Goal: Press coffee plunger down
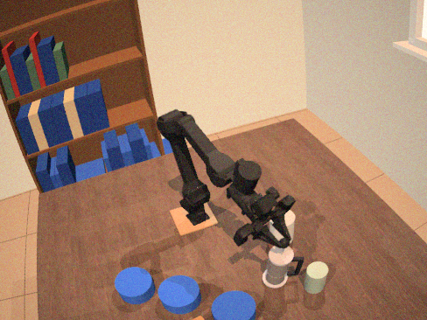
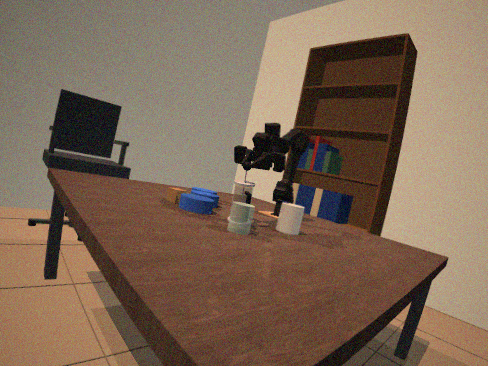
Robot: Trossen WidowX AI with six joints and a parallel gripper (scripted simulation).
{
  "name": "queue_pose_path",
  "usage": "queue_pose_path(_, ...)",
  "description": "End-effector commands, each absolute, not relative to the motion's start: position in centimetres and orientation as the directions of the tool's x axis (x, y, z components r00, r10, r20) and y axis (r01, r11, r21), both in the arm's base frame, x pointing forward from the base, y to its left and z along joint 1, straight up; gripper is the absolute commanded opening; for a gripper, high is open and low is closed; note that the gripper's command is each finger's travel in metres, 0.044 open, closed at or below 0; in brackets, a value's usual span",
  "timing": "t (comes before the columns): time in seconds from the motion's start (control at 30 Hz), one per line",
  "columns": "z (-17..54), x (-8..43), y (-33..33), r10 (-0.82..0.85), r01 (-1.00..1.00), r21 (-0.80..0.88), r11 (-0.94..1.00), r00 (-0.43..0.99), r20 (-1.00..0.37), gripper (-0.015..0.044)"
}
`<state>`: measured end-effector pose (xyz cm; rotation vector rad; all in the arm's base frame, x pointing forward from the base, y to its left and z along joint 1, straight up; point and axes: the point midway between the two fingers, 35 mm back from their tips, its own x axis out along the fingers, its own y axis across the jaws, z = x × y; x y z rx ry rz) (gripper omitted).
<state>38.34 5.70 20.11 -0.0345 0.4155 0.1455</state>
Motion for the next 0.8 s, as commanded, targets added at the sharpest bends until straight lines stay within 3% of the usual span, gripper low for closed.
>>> queue_pose_path(0.0,17.40,38.14,5.67,0.127,-0.145,-0.001,0.989,0.869,-0.478,0.0113)
queue_pose_path(0.77,17.69,38.49,5.74,0.127,-0.145,-0.001,0.989,0.869,-0.478,0.0113)
